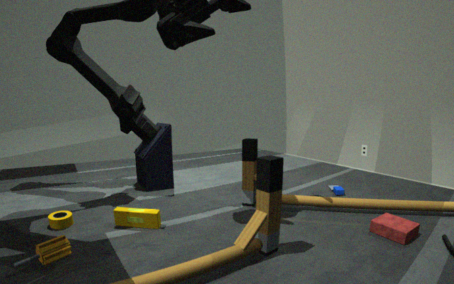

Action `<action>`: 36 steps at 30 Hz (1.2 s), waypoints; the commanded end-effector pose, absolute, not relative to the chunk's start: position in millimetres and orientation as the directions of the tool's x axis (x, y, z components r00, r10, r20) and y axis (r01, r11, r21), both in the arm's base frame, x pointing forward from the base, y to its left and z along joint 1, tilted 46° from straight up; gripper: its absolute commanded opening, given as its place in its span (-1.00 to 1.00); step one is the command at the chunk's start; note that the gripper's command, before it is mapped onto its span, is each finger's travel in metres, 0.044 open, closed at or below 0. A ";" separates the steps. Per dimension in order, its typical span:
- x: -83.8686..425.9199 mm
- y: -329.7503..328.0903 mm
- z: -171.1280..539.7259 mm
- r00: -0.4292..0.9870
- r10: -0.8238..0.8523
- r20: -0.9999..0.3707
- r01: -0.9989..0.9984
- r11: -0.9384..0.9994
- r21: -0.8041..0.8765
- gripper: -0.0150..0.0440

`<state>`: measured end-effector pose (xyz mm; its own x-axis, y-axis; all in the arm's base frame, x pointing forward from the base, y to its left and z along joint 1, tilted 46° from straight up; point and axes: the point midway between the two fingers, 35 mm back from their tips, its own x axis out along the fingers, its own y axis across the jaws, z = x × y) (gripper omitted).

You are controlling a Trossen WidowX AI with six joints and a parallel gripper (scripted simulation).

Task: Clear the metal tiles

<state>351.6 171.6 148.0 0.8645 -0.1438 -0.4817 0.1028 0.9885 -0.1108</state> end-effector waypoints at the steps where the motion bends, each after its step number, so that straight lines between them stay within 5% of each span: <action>1: 339.4 186.4 143.2 0.864 -0.116 -0.491 0.035 0.985 -0.171 1.00; 36: 224.7 277.7 113.4 0.829 0.118 -0.546 -0.465 0.687 -0.558 1.00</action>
